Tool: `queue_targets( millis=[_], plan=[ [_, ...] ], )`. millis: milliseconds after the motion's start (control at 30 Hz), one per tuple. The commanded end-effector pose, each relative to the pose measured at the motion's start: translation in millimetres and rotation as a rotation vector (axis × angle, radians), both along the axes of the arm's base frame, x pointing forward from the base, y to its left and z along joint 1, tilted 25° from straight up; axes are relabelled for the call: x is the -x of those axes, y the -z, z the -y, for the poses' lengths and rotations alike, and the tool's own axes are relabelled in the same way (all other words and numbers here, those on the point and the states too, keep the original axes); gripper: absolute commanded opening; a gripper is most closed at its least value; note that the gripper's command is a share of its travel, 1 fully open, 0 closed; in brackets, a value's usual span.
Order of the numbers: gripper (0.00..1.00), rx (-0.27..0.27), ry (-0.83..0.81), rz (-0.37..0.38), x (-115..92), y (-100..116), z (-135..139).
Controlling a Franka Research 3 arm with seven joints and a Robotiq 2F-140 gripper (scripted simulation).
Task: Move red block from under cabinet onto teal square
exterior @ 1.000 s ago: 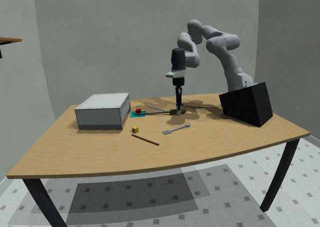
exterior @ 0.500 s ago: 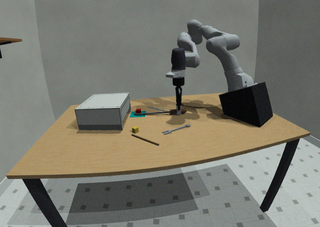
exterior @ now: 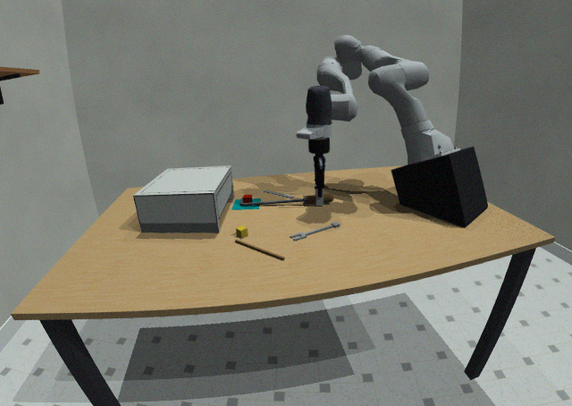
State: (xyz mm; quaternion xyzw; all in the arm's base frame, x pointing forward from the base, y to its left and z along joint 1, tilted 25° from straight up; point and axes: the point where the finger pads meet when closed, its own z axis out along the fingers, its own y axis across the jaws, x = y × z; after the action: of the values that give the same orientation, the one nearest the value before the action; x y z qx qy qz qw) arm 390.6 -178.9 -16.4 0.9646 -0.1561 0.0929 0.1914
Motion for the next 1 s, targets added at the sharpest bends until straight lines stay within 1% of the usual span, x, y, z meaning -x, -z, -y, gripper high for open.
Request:
queue_targets(
  millis=[0, 100, 333, 967],
  plan=[
    [0.00, 0.000, -0.010, 0.004, -2, -1, -1],
    [0.00, 0.000, -0.010, 0.003, -3, -1, -2],
    [0.00, 0.002, -0.019, 0.000, -14, 1, -10],
    [0.00, 0.002, -0.019, 0.000, -14, 1, -10]
  ],
)
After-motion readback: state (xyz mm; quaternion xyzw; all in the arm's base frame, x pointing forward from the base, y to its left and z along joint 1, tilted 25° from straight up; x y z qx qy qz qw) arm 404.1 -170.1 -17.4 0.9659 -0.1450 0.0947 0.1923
